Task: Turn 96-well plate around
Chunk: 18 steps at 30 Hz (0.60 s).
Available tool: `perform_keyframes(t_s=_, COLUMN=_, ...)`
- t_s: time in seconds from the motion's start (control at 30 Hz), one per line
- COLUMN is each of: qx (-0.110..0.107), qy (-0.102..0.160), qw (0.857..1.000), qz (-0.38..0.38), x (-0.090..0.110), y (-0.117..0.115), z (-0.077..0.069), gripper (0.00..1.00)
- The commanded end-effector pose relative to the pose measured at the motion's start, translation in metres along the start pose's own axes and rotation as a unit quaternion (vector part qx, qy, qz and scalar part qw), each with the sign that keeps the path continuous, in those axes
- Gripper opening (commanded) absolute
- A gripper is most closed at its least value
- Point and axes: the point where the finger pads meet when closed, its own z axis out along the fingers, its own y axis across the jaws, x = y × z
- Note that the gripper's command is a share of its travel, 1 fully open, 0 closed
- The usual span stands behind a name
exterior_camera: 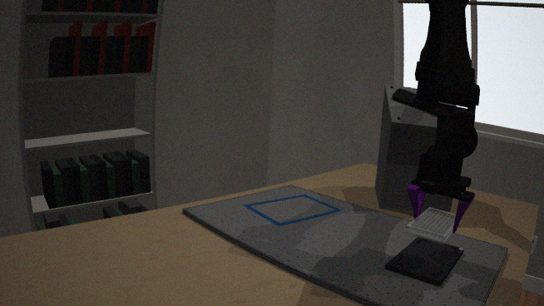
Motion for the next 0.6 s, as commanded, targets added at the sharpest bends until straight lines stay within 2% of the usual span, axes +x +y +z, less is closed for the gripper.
perform_keyframes(t_s=0.0, qx=-0.007, qy=-0.015, qw=1.000, qz=0.000, x=-0.009, y=0.005, z=-0.001, gripper=0.00)
perform_keyframes(t_s=0.57, qx=-0.007, qy=-0.015, qw=1.000, qz=0.000, x=-0.011, y=0.006, z=0.024, gripper=0.00)
